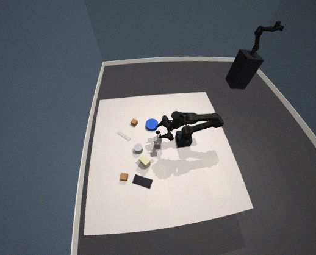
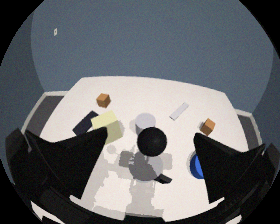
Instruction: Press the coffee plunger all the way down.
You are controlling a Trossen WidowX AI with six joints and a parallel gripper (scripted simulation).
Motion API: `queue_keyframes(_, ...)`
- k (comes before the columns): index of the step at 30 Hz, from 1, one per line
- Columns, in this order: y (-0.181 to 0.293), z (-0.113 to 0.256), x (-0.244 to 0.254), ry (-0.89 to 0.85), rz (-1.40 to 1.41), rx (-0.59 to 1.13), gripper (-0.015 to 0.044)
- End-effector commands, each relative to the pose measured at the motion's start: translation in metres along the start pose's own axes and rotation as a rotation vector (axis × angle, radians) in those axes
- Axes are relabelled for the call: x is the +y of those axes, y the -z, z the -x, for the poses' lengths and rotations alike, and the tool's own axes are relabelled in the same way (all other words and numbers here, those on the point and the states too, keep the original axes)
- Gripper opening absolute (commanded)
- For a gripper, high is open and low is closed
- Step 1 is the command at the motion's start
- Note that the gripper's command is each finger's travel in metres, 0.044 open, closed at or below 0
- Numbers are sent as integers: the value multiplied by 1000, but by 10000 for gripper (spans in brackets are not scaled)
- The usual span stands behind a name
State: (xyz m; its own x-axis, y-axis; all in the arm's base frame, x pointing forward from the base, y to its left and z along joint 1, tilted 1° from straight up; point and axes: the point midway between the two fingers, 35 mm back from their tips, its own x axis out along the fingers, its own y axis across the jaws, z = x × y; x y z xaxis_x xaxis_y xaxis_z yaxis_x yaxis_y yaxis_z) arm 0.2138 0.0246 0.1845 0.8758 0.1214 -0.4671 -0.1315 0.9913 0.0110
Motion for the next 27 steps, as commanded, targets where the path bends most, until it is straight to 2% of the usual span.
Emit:
queue_keyframes(1,3,-5,0,4,-6,10,414)
queue_keyframes(12,3,-5,0,4,-6,10,125)
queue_keyframes(27,7,-8,0,4,-6,10,118)
